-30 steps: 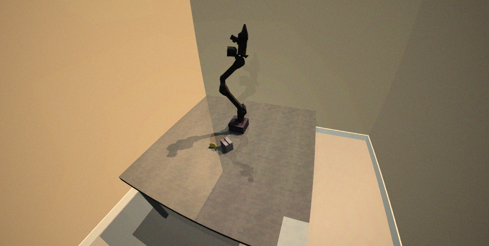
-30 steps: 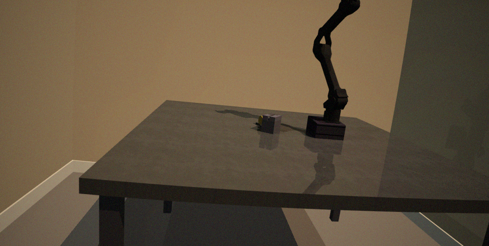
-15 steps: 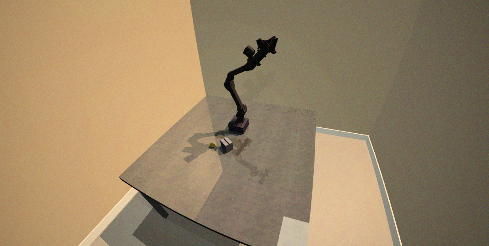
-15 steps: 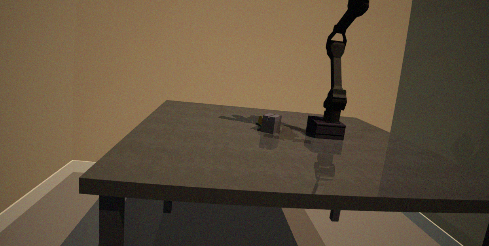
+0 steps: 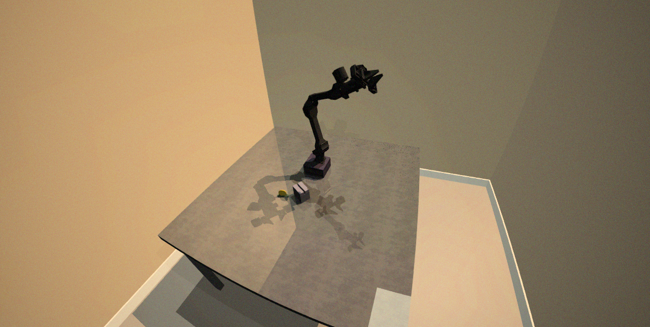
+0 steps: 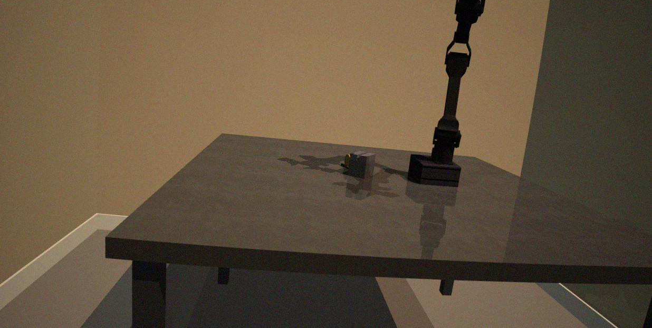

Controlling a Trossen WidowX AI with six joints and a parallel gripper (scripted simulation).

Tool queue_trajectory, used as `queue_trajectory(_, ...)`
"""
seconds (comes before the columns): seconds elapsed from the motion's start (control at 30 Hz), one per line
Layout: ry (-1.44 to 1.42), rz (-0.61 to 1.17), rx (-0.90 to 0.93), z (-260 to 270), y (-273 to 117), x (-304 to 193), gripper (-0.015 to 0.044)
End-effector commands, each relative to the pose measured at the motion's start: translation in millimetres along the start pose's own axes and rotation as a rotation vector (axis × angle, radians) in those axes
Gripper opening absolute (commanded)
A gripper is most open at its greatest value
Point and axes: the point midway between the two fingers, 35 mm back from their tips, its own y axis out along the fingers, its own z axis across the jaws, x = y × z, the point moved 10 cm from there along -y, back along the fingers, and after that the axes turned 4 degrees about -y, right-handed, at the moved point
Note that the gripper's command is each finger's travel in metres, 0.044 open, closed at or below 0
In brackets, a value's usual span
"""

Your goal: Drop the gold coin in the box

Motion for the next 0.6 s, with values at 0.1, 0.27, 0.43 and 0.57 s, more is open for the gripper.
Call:
queue_trajectory(0.1,-0.208,0.332,0.019,1.4,-0.1,-83.6,0.0161)
queue_trajectory(0.27,-0.341,0.543,0.086,-6.3,-11.6,-135.7,0.0161)
queue_trajectory(0.43,-0.454,0.773,0.173,-21.8,-37.4,-188.4,0.0161)
queue_trajectory(0.57,-0.517,0.952,0.255,-36.3,-66.1,-226.1,0.0161)
